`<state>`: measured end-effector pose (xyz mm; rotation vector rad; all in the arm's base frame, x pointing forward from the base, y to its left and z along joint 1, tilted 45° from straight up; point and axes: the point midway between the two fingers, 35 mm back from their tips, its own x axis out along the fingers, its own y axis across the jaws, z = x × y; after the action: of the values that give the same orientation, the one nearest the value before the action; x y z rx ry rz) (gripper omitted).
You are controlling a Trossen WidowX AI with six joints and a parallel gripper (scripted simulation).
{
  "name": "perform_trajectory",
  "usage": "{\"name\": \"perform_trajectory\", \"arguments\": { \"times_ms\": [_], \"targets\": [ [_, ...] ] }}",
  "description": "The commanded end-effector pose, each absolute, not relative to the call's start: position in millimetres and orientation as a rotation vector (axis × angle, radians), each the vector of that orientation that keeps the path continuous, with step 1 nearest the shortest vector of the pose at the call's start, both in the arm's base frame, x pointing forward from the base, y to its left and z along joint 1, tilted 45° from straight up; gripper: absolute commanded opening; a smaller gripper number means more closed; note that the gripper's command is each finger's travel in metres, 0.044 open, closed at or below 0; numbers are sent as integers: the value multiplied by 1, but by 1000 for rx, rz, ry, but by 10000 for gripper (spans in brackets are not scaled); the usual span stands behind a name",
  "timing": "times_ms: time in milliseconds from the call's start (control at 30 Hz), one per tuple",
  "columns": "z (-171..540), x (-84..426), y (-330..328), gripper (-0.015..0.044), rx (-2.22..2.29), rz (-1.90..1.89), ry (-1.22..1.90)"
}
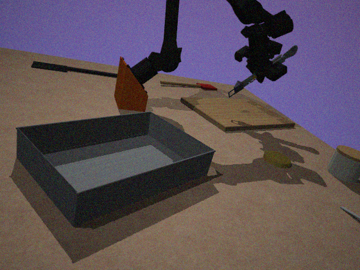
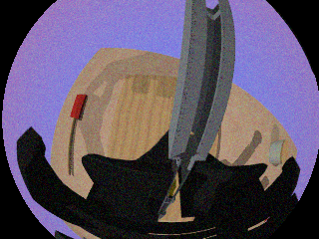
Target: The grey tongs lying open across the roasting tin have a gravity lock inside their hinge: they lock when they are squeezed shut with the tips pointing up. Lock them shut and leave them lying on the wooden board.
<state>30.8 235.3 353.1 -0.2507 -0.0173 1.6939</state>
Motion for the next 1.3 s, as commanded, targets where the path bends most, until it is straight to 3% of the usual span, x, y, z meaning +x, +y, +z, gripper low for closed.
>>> {"name": "perform_trajectory", "arguments": {
  "times_ms": [0,600,1267],
  "targets": [
    [356,30,228,-150,-193,1722,-104],
    [332,22,197,-150,-172,1808,-410],
    [330,22,195,-150,-176,1811,-421]
  ]
}}
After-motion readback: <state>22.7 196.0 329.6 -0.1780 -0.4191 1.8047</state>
